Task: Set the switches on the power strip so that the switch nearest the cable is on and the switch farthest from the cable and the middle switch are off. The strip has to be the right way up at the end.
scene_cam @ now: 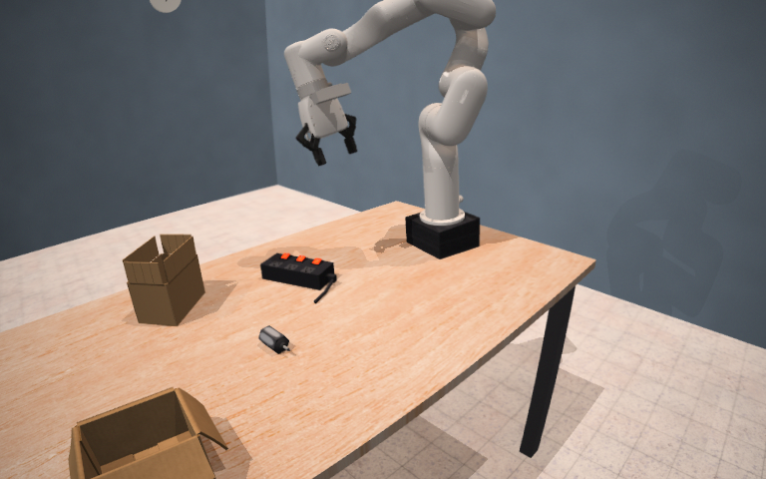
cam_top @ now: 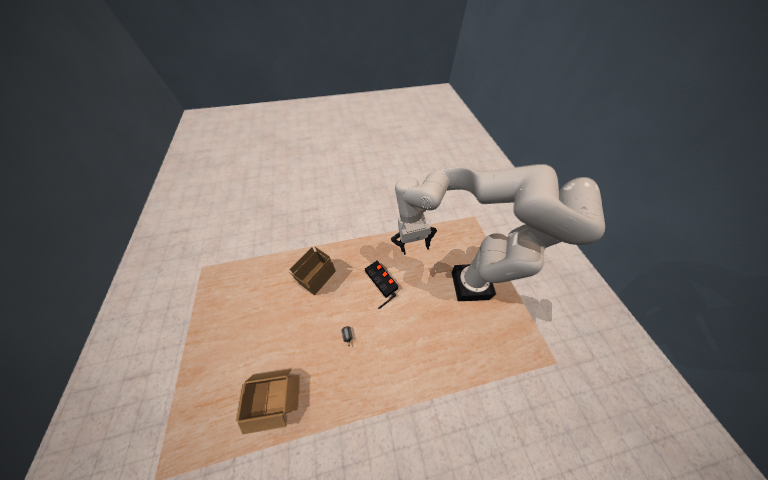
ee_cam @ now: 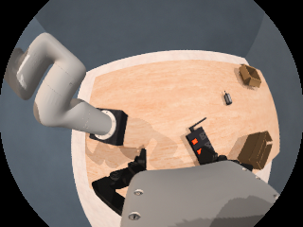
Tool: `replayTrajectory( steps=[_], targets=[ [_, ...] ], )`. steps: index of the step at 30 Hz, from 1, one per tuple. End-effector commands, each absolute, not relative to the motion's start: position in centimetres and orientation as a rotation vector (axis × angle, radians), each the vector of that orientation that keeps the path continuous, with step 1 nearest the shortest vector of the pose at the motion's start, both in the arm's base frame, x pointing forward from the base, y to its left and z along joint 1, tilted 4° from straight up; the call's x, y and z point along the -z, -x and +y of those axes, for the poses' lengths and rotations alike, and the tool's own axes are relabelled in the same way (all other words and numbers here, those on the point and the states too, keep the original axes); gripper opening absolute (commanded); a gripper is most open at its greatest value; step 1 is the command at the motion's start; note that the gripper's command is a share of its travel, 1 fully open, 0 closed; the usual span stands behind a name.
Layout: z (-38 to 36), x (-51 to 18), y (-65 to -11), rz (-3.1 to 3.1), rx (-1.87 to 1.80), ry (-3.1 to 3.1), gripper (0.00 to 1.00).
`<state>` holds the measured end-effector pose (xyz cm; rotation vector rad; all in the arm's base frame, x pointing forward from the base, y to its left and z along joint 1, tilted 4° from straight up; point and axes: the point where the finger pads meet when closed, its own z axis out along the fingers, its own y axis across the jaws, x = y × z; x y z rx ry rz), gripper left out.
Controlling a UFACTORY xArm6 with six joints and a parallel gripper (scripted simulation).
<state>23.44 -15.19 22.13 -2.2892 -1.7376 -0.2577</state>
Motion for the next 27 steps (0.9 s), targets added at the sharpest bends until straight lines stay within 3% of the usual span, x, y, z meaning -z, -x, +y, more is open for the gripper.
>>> replayTrajectory(
  steps=[1, 16, 27],
  targets=[
    [-16.6, -20.9, -24.8, -1.696, 0.225, 2.349, 1.00],
    [-25.3, -9.2, -32.9, -1.201, 0.101, 2.910, 1.00],
    [-26.2, -6.9, -34.4, -1.102, 0.115, 2.999, 1.00]
  ],
)
